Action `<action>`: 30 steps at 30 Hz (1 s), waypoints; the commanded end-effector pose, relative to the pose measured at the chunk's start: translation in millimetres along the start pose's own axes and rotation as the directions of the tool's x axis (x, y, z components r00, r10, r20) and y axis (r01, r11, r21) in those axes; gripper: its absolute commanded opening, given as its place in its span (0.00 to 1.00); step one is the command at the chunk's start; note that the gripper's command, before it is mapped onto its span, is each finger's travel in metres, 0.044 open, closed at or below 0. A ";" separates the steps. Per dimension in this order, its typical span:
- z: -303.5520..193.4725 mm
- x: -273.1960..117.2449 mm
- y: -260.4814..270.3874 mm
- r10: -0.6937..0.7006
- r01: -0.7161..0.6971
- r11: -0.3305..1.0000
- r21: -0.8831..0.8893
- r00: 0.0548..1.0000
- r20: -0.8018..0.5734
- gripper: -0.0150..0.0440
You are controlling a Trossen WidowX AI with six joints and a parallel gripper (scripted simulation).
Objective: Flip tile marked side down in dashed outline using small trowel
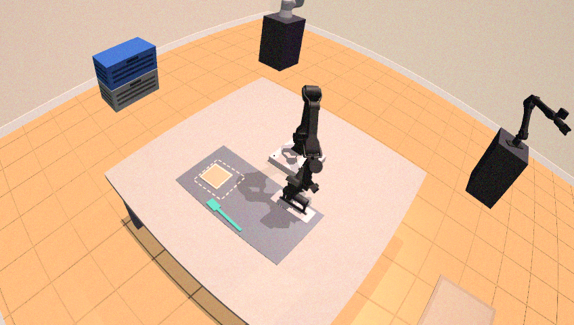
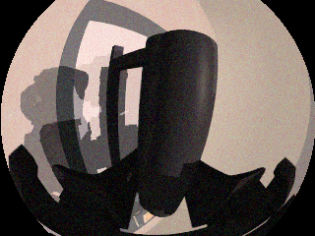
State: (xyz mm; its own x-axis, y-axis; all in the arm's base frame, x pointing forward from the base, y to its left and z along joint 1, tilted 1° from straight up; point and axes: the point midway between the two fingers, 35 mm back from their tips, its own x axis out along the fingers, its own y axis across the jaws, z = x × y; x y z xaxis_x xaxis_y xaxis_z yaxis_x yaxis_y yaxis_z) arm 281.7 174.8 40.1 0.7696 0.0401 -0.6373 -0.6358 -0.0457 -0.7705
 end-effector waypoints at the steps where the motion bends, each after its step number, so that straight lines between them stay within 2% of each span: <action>1: -0.1 0.3 -0.9 -0.006 0.006 1.000 0.004 1.000 -0.002 0.52; 6: -0.1 0.3 -0.9 -0.006 0.006 1.000 0.004 1.000 -0.002 0.74; 7: -0.1 0.3 -0.9 -0.006 0.006 1.000 0.004 1.000 -0.002 0.76; 17: 0.3 -2.2 -1.0 -0.005 0.005 1.000 0.004 1.000 -0.002 0.76; 30: 1.8 -50.6 -0.6 0.001 -0.001 1.000 0.003 1.000 0.000 0.76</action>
State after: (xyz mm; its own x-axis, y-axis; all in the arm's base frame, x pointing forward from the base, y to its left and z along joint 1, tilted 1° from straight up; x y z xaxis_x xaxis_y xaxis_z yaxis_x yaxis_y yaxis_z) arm 249.7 175.3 65.7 0.7659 0.0390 -0.6418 -0.6401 -0.0479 -0.7668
